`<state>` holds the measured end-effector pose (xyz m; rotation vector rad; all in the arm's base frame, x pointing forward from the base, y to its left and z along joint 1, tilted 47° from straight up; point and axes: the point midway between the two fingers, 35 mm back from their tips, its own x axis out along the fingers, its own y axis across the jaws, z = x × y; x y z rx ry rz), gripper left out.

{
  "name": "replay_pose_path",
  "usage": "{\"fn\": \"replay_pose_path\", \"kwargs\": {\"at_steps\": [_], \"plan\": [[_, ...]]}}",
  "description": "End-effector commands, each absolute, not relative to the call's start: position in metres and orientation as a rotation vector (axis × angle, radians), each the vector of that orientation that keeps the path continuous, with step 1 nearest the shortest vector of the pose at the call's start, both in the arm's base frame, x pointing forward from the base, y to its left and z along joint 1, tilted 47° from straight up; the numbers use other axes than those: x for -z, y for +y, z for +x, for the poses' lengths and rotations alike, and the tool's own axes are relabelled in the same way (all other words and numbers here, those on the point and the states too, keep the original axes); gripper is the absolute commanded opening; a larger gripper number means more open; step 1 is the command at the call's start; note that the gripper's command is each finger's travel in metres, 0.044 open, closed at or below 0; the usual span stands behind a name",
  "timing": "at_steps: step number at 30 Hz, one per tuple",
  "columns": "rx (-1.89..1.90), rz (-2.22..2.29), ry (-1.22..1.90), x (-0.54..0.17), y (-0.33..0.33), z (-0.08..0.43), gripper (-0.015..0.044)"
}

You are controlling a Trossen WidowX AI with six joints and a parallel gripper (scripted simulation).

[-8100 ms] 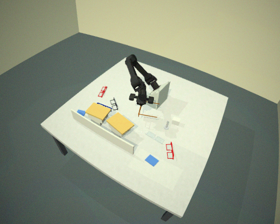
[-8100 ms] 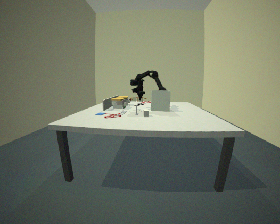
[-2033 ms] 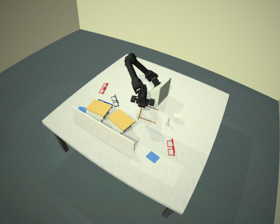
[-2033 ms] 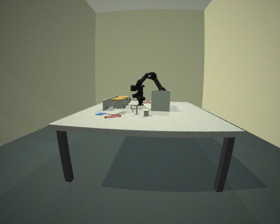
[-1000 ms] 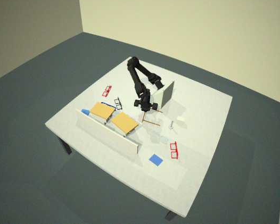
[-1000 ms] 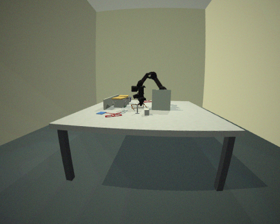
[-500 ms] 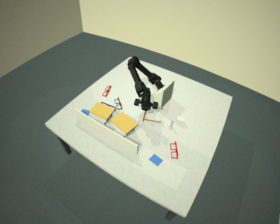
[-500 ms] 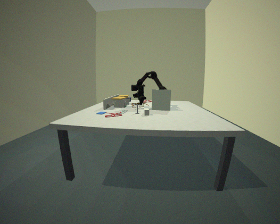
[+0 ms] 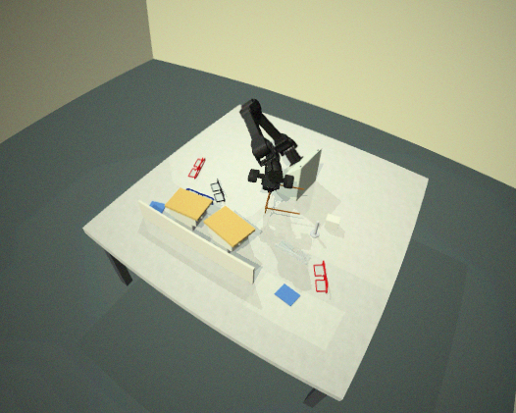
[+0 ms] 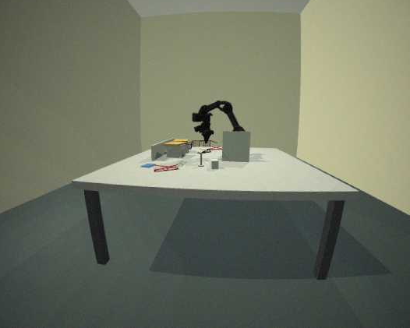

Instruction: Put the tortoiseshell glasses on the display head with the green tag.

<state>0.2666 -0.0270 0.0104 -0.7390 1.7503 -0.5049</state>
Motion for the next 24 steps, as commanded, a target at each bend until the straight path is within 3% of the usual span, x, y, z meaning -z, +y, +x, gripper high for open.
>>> {"fn": "replay_pose_path", "kwargs": {"at_steps": [1, 24], "plan": [[0.509, -0.735, 1.748, -0.01, -0.027, 0.267, 0.0003], [1.048, -0.226, 1.421, -0.003, -0.016, 0.27, 0.0]]}}
